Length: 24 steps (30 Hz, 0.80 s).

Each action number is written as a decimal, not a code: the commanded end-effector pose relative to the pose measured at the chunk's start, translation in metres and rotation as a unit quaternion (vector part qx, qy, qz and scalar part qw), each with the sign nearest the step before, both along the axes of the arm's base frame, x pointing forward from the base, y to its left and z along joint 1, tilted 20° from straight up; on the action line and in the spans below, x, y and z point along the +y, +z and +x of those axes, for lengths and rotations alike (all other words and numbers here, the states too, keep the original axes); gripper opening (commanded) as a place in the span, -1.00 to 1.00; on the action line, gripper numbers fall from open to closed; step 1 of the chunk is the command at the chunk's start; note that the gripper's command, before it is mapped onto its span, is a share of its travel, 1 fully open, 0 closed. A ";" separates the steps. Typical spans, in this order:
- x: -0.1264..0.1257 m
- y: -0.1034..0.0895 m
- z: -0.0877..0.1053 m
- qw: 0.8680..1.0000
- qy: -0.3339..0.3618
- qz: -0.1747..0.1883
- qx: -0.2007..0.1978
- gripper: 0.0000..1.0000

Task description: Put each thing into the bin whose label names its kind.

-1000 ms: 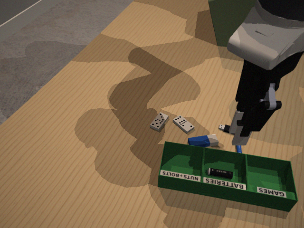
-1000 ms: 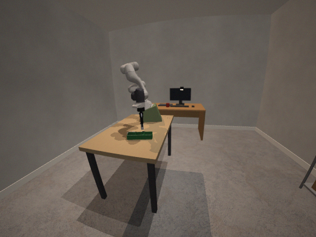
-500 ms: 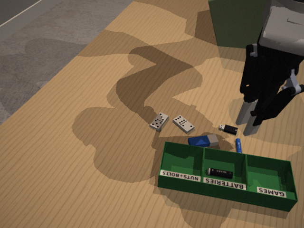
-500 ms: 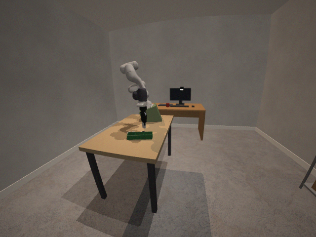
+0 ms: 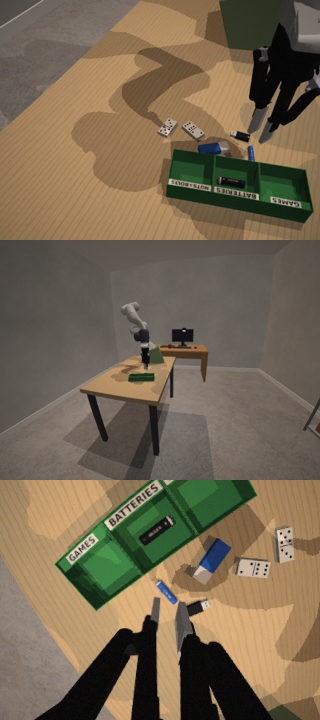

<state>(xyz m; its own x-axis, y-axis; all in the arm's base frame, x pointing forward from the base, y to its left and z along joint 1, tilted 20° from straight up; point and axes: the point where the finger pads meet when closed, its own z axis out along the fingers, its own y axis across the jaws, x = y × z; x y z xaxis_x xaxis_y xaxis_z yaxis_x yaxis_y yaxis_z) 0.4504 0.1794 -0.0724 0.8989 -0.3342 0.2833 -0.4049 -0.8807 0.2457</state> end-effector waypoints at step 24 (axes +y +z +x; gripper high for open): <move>-0.001 0.001 0.001 0.965 0.245 -0.034 0.083 -0.71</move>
<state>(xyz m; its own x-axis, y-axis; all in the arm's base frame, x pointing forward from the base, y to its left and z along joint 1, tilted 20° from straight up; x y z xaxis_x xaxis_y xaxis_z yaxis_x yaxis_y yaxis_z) 0.4508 0.1796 -0.0722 0.9820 0.0270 0.1869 -0.0338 -0.9486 0.3148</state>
